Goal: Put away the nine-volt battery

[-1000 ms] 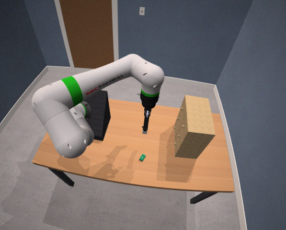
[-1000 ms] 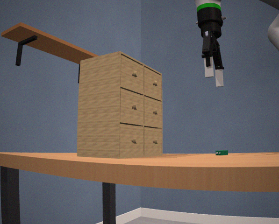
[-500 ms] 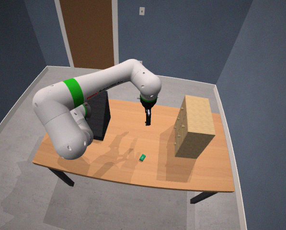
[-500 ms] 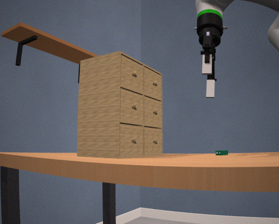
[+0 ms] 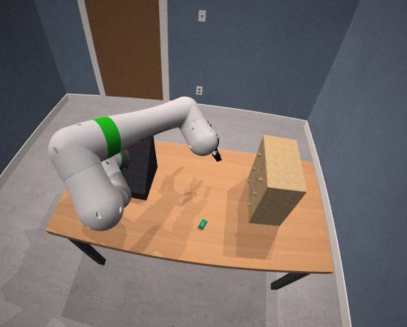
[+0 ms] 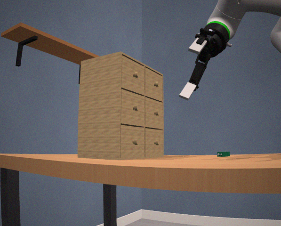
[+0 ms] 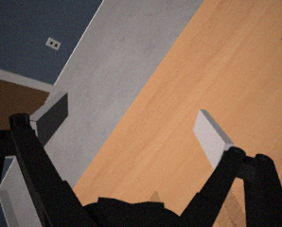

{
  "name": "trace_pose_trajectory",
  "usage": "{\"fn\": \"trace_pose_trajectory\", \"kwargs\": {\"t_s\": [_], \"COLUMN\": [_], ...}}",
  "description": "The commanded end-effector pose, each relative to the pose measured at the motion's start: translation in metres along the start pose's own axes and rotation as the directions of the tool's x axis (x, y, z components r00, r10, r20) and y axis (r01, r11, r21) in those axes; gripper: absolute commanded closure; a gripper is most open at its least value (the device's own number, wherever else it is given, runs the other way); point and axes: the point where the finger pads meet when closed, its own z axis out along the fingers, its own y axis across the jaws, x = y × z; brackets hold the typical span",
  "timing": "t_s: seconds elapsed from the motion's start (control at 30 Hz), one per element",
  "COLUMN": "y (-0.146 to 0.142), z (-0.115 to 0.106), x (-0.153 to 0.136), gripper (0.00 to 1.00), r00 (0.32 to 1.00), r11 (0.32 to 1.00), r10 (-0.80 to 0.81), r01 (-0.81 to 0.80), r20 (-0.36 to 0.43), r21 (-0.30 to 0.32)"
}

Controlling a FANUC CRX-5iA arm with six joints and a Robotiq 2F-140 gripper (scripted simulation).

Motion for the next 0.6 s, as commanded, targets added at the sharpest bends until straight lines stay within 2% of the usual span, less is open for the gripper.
{"fn": "trace_pose_trajectory", "kwargs": {"t_s": [0.0, 0.03, 0.07, 0.13, 0.17, 0.2, 0.27, 0.3, 0.33, 0.37, 0.4, 0.47, 0.5, 0.57], "y": [-0.017, -0.014, -0.014, 0.005, 0.005, 0.020, 0.020, 0.037, 0.037, 0.057, 0.057, 0.057, 0.078, 0.078], "z": [0.017, 0.017, 0.017, 0.009, 0.009, 0.003, 0.003, -0.005, -0.005, -0.014, -0.014, -0.014, -0.024, -0.024], "x": [0.042, 0.055, 0.055, 0.077, 0.077, 0.085, 0.085, 0.090, 0.090, 0.092, 0.092, 0.092, 0.091, 0.091], "gripper": [0.00, 0.00, 0.00, 0.00, 0.00, 0.00, 0.00, 0.00, 0.00, 0.00, 0.00, 0.00, 0.00, 0.00], "r00": [0.965, 0.954, 0.941, 0.907, 0.888, 0.869, 0.827, 0.809, 0.788, 0.773, 0.752, 0.752, 0.720, 0.720], "r11": [0.994, 0.994, 0.993, 0.995, 0.994, 0.995, 0.994, 0.994, 0.993, 0.989, 0.987, 0.987, 0.976, 0.976], "r10": [-0.056, -0.059, -0.065, -0.075, -0.081, -0.089, -0.102, -0.112, -0.121, -0.135, -0.144, -0.144, -0.172, -0.172], "r01": [0.079, 0.083, 0.094, 0.096, 0.103, 0.098, 0.101, 0.088, 0.085, 0.070, 0.062, 0.062, 0.033, 0.033], "r20": [-0.255, -0.294, -0.331, -0.414, -0.453, -0.487, -0.552, -0.578, -0.604, -0.620, -0.644, -0.644, -0.673, -0.673], "r21": [0.080, 0.067, 0.073, 0.029, 0.024, -0.007, -0.031, -0.071, -0.087, -0.128, -0.149, -0.149, -0.214, -0.214]}}
